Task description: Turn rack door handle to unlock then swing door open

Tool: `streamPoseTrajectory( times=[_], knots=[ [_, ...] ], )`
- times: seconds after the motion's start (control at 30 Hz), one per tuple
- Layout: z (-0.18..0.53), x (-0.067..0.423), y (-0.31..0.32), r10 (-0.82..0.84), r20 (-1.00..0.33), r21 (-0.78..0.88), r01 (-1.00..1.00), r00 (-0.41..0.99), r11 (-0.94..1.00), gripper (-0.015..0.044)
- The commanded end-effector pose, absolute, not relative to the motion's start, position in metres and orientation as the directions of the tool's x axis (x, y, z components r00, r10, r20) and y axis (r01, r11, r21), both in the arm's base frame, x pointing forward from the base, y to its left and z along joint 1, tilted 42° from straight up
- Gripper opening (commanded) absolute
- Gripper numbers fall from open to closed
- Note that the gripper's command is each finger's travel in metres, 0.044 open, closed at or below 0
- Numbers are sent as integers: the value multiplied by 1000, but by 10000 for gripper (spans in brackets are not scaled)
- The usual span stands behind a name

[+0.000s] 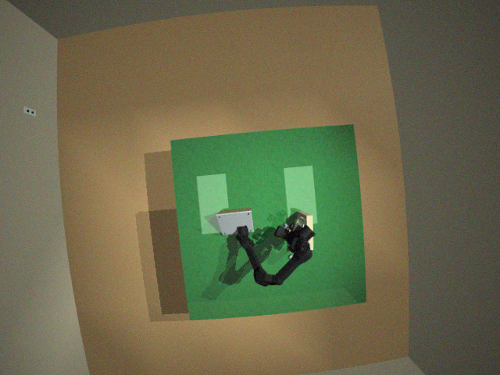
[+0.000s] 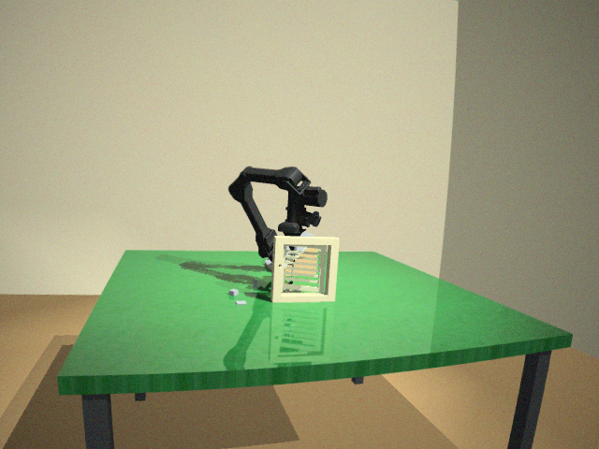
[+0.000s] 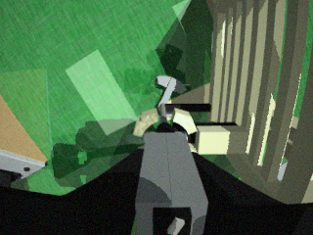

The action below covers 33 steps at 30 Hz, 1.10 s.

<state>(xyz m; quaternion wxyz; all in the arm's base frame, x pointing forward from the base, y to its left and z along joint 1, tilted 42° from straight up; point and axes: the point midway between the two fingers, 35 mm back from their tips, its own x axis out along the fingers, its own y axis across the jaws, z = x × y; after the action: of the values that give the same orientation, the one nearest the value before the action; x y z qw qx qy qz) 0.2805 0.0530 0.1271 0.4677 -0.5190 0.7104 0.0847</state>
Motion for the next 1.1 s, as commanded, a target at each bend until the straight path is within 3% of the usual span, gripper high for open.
streamPoseTrajectory(
  times=[0.0,1.07],
  knots=[
    [125,280,55,-659,-752,-430,-750,-11,503,20],
    [87,257,99,-657,-754,-614,-345,-11,710,20]
  ],
)
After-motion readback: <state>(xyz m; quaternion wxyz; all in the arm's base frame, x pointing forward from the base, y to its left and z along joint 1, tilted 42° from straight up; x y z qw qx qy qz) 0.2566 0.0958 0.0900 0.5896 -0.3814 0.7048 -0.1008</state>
